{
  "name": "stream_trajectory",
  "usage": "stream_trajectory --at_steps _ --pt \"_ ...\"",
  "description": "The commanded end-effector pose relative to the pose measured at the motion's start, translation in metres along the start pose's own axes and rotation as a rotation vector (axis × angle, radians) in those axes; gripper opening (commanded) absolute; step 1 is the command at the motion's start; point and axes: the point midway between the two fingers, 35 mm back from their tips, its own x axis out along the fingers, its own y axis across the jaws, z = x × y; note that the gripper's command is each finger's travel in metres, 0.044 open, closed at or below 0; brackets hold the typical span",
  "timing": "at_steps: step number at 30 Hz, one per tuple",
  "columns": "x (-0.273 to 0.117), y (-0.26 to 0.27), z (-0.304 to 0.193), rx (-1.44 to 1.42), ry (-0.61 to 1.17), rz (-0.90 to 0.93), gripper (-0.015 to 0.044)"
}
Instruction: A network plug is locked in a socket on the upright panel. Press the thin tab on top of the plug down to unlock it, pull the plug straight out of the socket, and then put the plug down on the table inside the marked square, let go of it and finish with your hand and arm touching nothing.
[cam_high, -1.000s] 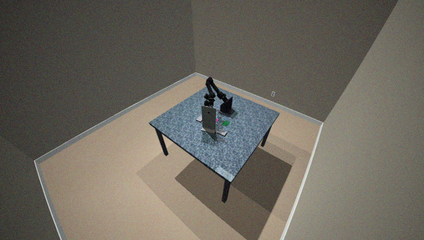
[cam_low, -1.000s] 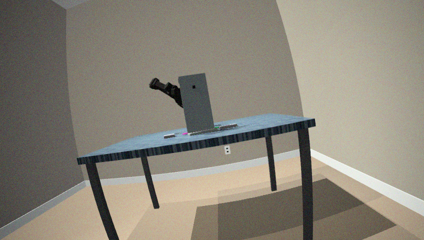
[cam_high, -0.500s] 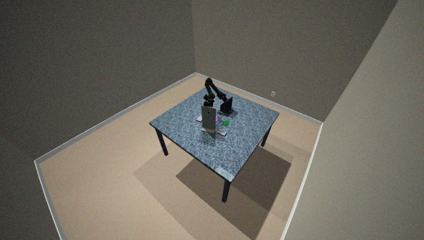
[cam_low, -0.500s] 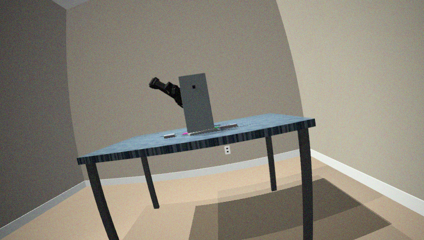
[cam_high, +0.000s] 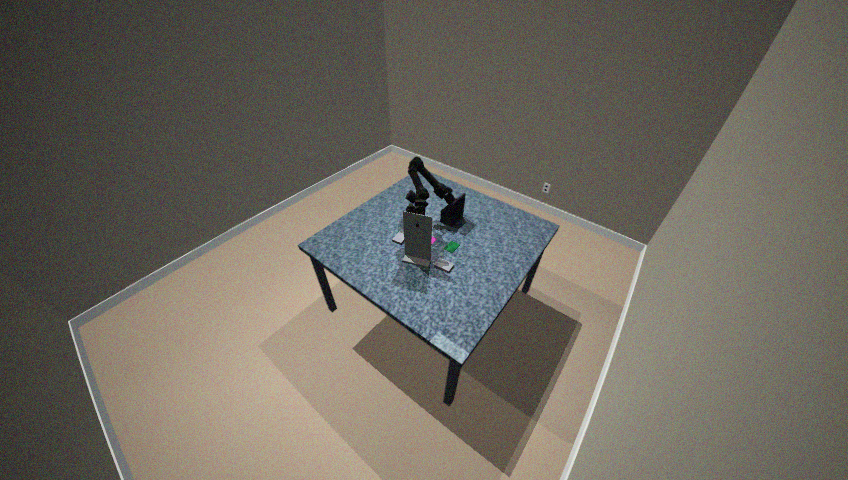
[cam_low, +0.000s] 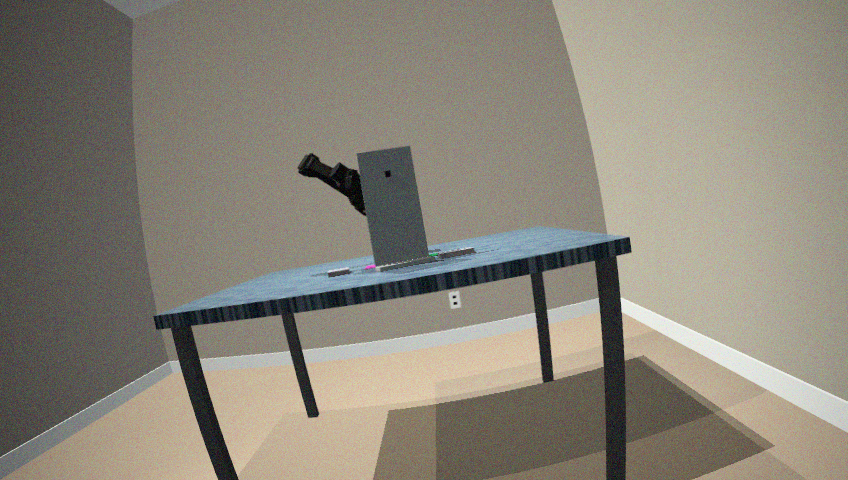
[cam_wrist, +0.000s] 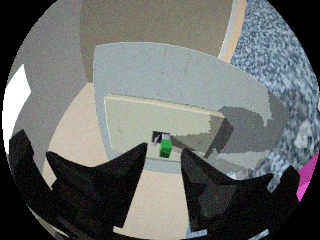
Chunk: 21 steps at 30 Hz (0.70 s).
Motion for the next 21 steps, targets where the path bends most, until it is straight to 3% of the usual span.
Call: stream_trajectory --at_steps 1,21 --pt "0.0059 0.0011 0.0027 0.002 -0.006 0.002 0.0156" --pt "0.0079 0.0010 0.0030 0.002 -0.006 0.002 0.0043"
